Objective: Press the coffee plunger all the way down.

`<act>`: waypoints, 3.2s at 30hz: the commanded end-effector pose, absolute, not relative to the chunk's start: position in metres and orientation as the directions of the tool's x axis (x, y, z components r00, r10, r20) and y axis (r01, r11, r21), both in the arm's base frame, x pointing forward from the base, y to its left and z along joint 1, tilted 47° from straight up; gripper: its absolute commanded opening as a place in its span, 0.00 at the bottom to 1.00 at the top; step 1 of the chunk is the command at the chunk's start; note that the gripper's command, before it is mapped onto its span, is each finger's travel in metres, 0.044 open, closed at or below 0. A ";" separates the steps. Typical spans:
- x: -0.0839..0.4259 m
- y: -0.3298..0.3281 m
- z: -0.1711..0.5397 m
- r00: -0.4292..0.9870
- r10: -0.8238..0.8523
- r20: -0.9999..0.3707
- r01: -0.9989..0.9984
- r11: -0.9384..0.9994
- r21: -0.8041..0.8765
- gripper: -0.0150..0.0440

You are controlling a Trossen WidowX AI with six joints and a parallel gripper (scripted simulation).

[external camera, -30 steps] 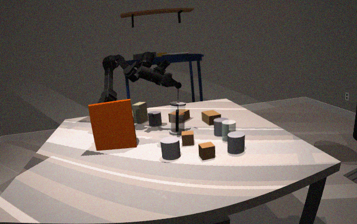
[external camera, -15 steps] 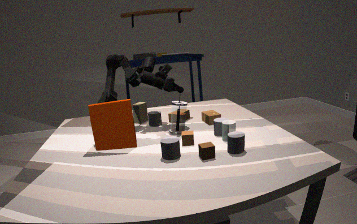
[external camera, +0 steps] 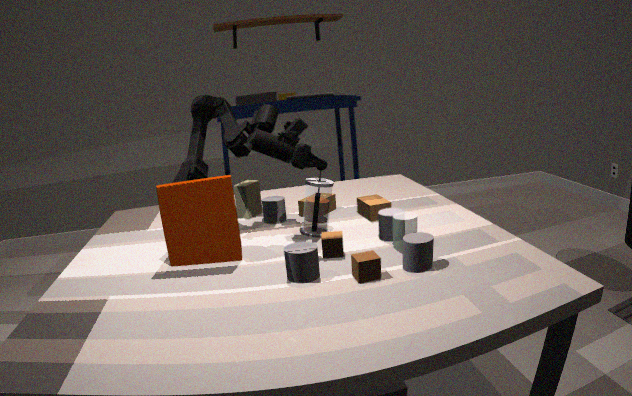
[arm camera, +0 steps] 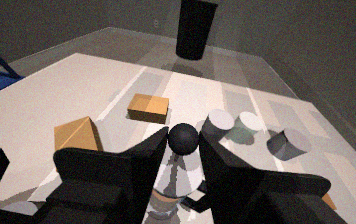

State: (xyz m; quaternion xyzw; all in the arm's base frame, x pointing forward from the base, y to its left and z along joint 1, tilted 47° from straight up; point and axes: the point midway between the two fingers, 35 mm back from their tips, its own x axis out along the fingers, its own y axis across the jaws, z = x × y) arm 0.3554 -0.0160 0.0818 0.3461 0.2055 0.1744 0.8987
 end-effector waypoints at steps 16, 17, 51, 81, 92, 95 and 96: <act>0.354 -0.007 0.070 0.825 0.495 -0.271 -0.169 0.675 0.718 0.47; 0.355 -0.007 0.070 0.825 0.495 -0.271 -0.169 0.675 0.718 0.47; 0.358 -0.011 0.072 0.833 0.486 -0.265 -0.170 0.680 0.713 0.47; 0.359 -0.027 0.085 0.841 0.469 -0.271 -0.153 0.685 0.713 1.00; 0.328 -0.064 0.132 0.825 0.493 -0.277 -0.164 0.677 0.717 1.00; 0.328 -0.064 0.132 0.825 0.493 -0.277 -0.164 0.677 0.717 1.00; 0.328 -0.064 0.132 0.825 0.493 -0.277 -0.164 0.677 0.717 1.00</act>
